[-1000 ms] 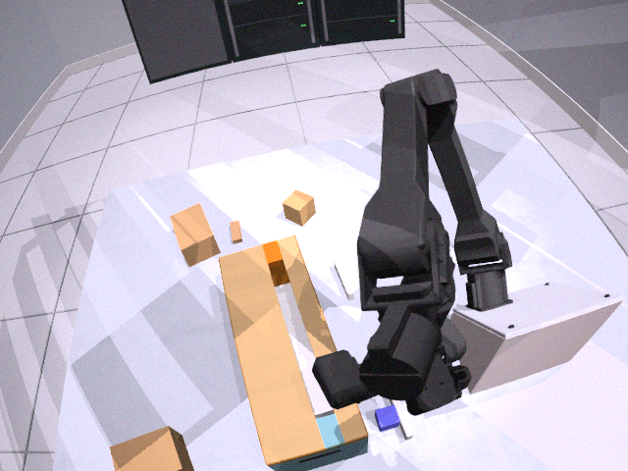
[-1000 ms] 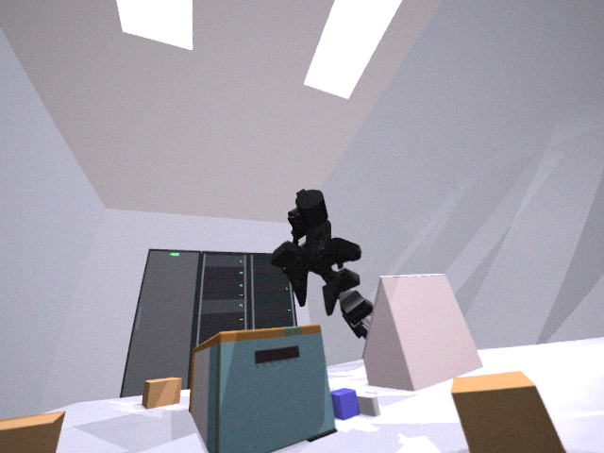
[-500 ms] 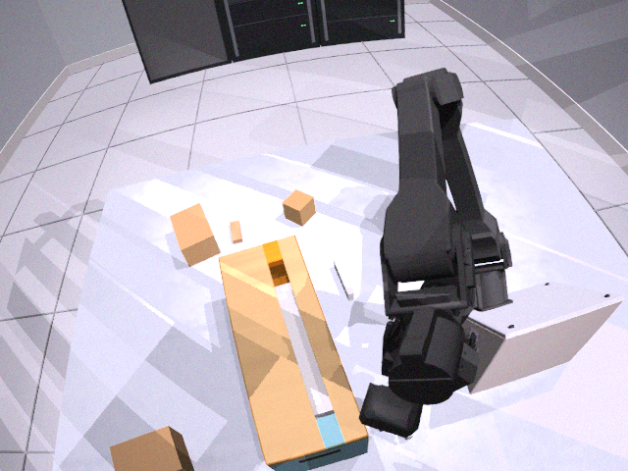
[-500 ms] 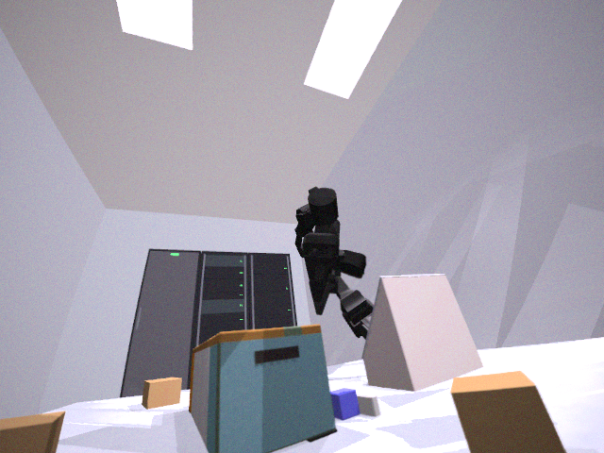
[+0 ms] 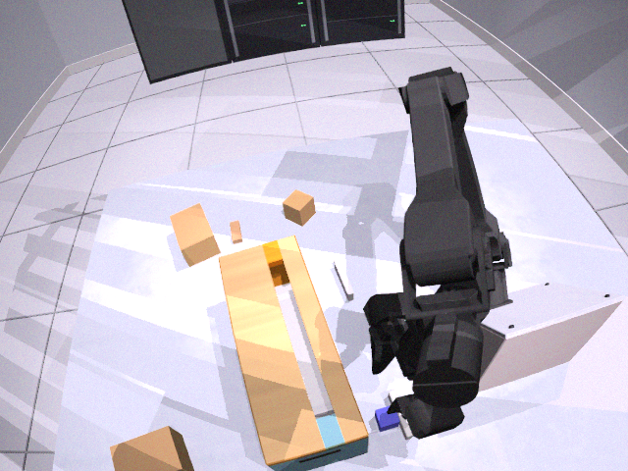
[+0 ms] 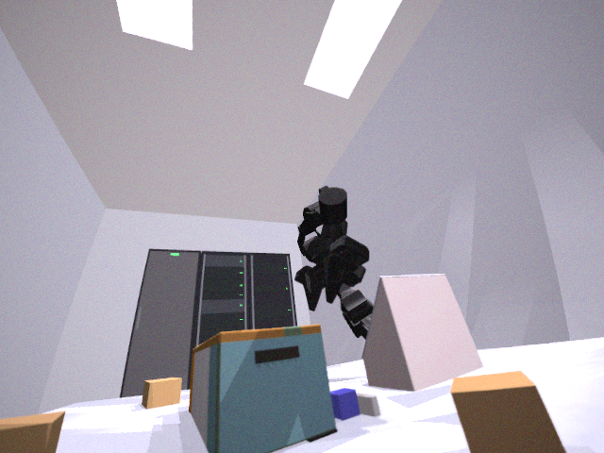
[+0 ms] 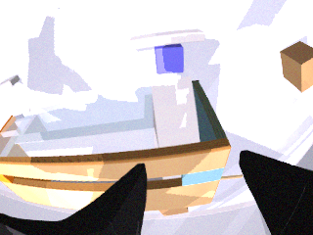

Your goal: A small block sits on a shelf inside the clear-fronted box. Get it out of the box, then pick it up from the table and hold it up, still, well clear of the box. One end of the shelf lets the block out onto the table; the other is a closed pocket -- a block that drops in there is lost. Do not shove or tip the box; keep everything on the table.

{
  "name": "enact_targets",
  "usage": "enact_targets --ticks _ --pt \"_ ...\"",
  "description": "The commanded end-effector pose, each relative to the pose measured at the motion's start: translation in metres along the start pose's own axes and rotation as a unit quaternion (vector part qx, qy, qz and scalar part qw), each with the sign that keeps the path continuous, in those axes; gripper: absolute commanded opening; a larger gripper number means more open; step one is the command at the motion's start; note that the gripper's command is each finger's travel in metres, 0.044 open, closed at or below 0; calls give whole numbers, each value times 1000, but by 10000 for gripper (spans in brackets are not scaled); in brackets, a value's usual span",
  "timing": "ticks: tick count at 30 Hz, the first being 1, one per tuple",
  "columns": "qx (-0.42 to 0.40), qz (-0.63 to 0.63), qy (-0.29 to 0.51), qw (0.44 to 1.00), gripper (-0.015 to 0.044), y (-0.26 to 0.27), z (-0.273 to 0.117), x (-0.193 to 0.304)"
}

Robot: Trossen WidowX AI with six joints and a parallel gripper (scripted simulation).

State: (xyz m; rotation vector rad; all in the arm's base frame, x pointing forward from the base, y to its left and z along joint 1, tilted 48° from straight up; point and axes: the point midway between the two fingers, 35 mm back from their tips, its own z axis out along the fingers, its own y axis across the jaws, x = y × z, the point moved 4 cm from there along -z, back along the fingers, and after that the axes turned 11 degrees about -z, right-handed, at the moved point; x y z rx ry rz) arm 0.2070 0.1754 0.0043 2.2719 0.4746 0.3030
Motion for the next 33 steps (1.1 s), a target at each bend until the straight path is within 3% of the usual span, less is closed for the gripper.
enact_targets --ticks 1,10,33 --pt "-2 -13 3 1000 285 -1 0 0" --pt "-3 -13 4 1000 285 -7 83 -40" --pt "-3 -13 4 1000 285 -9 112 -49"
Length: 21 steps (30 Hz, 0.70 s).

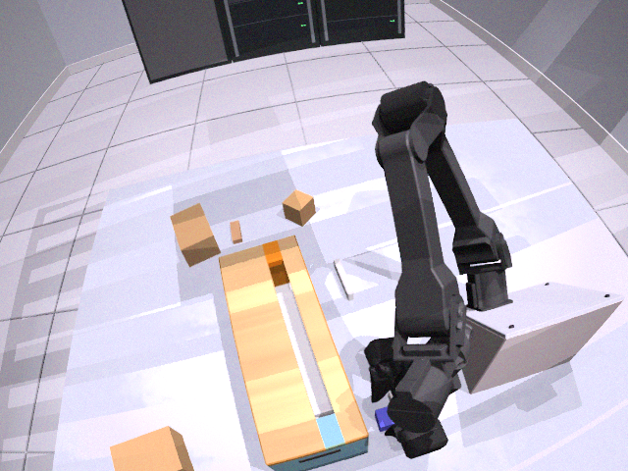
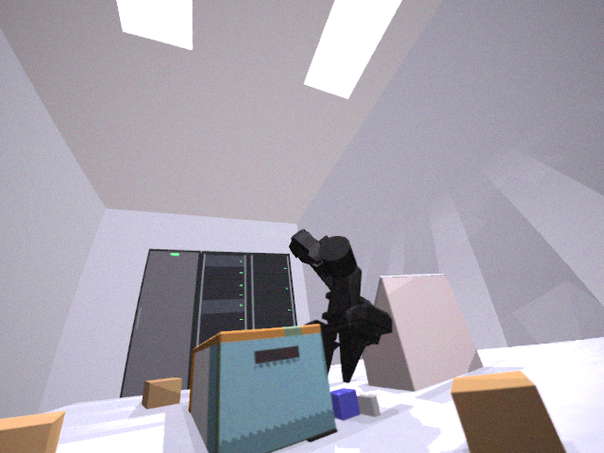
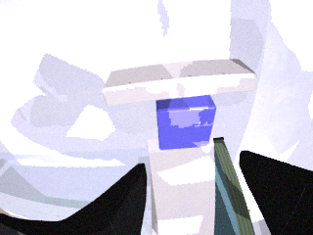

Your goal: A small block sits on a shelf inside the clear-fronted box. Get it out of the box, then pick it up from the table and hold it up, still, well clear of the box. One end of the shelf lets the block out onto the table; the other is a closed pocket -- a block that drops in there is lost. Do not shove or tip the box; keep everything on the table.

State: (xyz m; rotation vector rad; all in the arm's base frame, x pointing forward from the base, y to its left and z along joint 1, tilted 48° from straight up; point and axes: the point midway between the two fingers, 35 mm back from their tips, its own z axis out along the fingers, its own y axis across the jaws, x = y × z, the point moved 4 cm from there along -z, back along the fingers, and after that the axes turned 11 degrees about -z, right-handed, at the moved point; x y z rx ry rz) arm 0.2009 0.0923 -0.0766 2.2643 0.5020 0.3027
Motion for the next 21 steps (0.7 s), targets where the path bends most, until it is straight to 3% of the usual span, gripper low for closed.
enact_targets --ticks 1,21 --pt "-2 -3 0 1000 285 0 7 -4" --pt "-5 -3 -1 1000 285 0 35 -17"
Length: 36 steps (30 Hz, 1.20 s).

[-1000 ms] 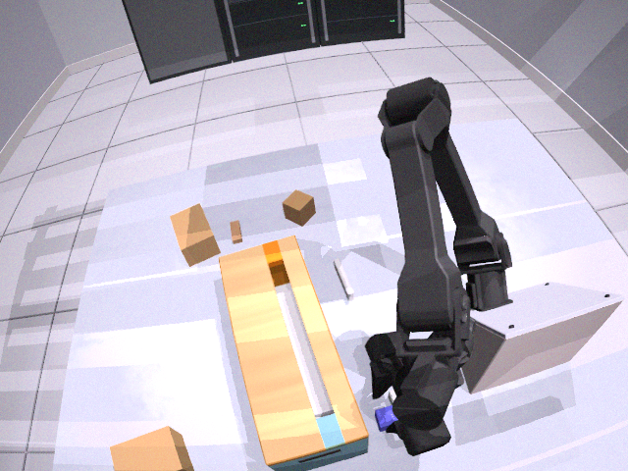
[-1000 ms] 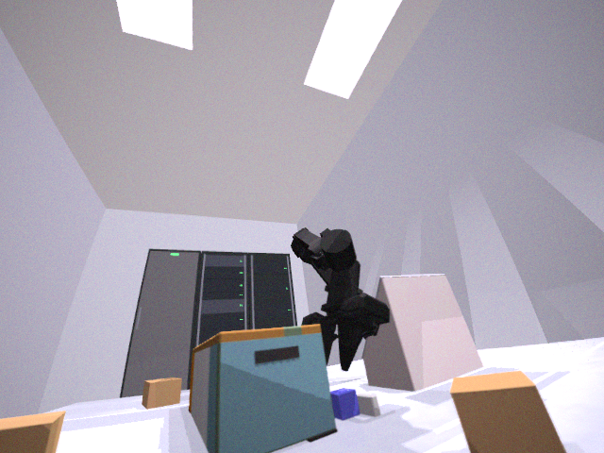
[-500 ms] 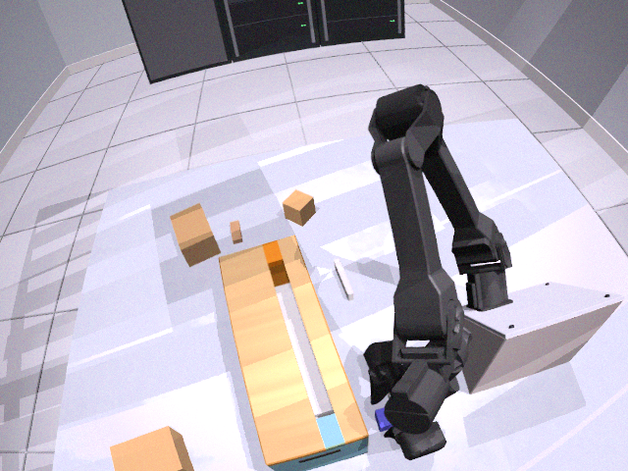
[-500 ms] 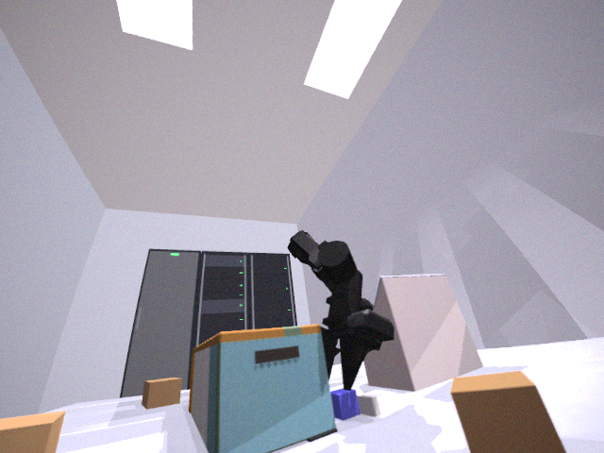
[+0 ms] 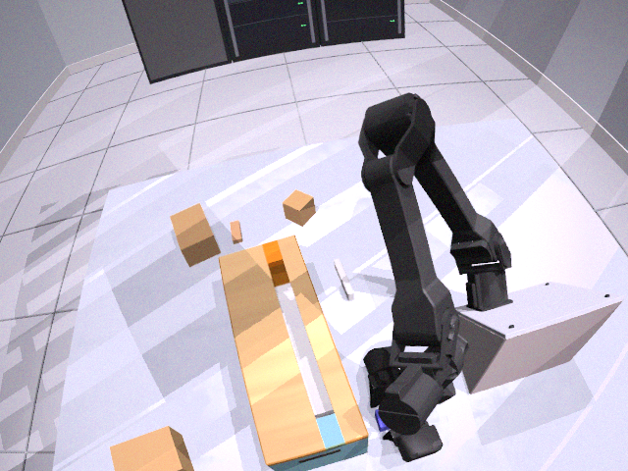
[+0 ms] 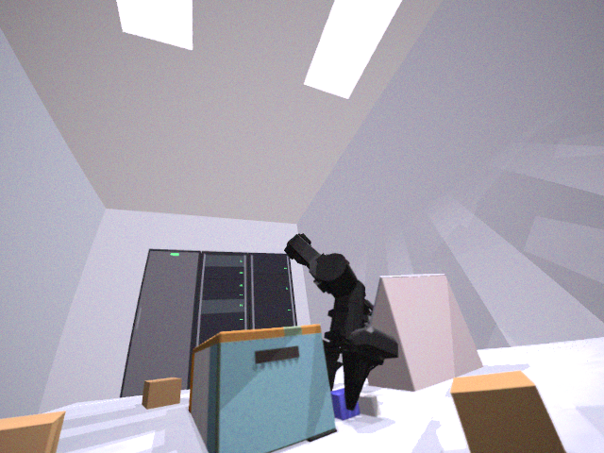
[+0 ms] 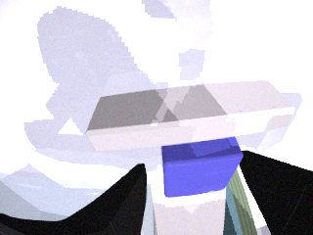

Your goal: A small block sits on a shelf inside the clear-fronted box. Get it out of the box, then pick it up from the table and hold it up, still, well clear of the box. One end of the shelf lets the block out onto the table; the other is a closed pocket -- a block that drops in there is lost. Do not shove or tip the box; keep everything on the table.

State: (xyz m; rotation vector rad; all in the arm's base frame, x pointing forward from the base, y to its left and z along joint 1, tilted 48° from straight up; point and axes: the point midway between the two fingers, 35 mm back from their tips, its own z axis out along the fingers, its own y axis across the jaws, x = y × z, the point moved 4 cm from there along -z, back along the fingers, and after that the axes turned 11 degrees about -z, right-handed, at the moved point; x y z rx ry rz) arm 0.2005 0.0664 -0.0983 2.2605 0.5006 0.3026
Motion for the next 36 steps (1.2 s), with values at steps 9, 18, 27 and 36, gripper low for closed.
enact_targets --ticks 9,18,27,36 --pt "-3 -3 0 1000 95 0 4 -3" --pt "-1 -3 0 1000 0 0 -14 7" --pt "-1 -2 -1 1000 0 4 -52 22" --pt "22 -48 12 999 0 5 -74 38"
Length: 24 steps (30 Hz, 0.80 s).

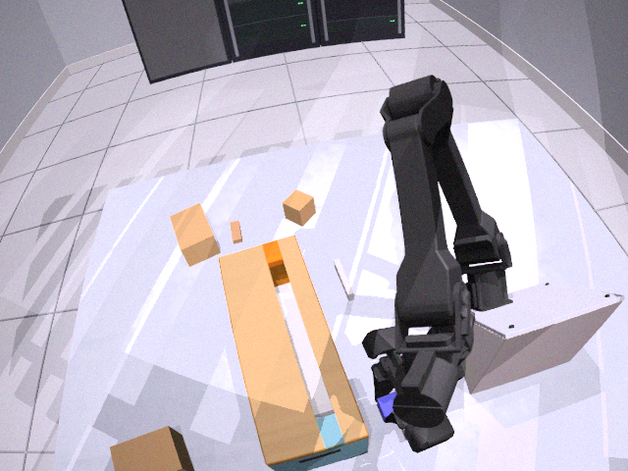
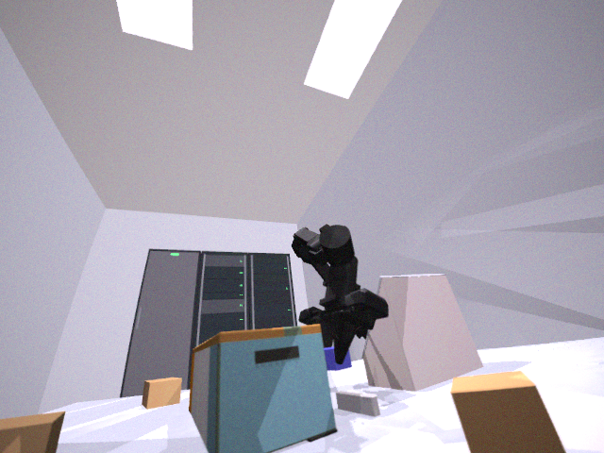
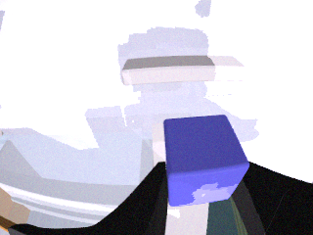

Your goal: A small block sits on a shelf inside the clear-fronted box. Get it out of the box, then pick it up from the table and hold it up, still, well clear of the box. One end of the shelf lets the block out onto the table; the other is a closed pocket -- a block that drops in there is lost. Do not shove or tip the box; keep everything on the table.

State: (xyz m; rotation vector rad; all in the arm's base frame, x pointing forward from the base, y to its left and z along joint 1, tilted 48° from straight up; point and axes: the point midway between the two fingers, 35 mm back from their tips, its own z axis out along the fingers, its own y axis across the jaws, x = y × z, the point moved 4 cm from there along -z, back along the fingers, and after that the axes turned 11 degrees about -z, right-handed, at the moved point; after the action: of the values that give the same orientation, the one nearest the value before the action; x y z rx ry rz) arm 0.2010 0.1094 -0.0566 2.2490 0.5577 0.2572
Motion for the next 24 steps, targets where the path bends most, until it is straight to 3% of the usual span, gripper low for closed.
enact_targets --ticks 1,10,24 --pt "24 -34 23 999 0 2 -25 20" --pt "72 -151 65 984 0 14 -83 48" --pt "73 -153 66 983 0 14 -84 49"
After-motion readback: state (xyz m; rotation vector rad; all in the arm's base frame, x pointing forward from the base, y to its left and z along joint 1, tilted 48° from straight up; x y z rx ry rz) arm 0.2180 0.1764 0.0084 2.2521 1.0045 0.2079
